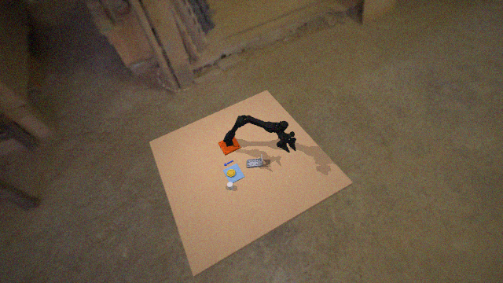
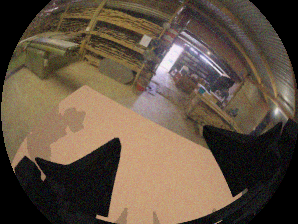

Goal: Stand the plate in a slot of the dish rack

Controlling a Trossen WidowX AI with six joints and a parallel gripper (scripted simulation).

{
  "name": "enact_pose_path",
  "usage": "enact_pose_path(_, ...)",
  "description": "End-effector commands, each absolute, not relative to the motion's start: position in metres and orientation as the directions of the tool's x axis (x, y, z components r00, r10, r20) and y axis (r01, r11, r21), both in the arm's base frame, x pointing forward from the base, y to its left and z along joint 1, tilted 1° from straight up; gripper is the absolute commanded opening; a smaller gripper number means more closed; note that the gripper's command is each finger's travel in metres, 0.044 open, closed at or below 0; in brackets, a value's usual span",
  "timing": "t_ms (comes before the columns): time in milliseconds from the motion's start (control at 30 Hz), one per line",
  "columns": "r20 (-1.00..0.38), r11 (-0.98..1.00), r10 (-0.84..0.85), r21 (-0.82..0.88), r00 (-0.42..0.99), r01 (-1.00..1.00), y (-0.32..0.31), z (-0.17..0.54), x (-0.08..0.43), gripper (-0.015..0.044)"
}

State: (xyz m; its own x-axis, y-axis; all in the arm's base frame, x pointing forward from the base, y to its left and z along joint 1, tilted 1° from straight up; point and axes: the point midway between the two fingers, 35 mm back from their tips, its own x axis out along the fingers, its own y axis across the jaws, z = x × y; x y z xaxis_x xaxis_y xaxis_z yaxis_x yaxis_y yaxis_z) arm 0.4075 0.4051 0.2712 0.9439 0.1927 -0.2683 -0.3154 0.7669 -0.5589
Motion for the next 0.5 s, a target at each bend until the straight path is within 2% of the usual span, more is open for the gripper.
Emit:
enact_pose_path(0,-0.353,0.744,0.138,-0.58,0.925,-0.332,0.359,0.265,0.432,0.04)
enact_pose_path(467,-0.632,0.728,-0.047,-0.551,0.773,-0.406,0.205,0.233,0.467,0.04)
